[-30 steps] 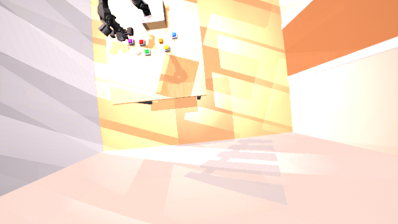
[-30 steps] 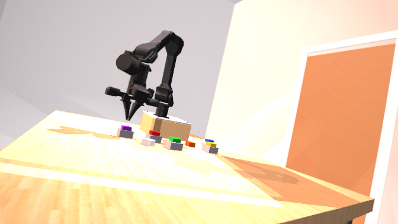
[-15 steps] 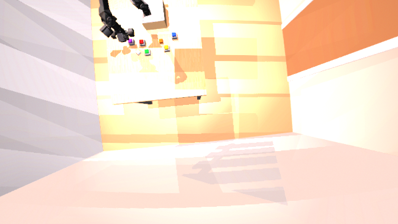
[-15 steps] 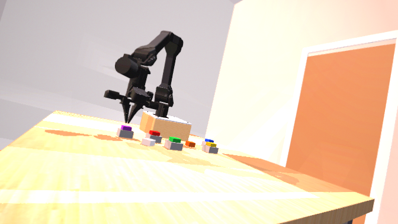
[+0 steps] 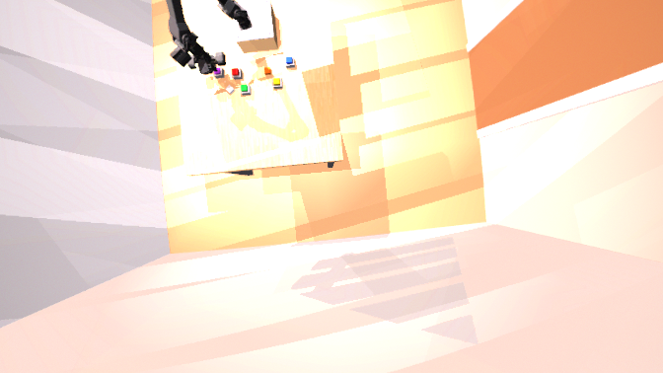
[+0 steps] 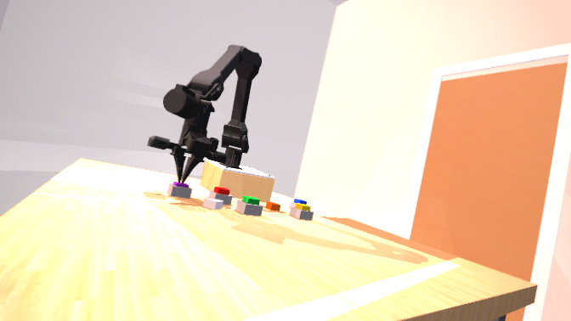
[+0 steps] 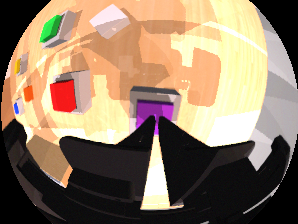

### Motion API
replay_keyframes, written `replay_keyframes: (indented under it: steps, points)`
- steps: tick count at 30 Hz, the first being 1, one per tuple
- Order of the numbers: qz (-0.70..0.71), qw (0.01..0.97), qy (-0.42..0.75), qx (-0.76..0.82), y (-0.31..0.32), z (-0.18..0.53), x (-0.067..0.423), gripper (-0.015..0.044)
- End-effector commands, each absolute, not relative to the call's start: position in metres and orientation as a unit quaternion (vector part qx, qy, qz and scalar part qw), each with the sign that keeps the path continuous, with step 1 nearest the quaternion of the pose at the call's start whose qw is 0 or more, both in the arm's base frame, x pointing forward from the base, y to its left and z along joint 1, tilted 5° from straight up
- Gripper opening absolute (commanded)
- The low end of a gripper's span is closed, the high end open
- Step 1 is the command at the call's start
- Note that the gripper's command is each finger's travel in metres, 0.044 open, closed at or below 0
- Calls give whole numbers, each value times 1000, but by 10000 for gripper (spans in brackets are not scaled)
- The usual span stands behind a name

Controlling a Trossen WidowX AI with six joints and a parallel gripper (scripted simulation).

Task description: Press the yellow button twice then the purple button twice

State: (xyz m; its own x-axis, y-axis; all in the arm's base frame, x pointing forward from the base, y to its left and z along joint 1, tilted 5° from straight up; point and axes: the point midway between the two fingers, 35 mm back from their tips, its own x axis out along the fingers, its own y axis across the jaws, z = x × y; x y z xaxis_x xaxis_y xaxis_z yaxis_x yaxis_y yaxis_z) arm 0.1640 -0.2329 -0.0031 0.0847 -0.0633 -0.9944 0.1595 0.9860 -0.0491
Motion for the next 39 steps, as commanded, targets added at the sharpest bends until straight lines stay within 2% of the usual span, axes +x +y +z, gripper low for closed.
replay_keyframes:
  steps: [1,13,17,21,26,35,39]
  points:
    - [-74,736,672,38,-232,-5,164,20]
    - [-74,736,672,38,-232,-5,164,20]
    - [-74,736,672,38,-230,26,162,20]
    - [-74,736,672,38,-230,29,161,20]
    - [-69,738,671,31,-204,35,199,151]
    - [-59,743,666,24,-112,51,274,387]
    - [-58,742,667,30,-63,58,293,400]
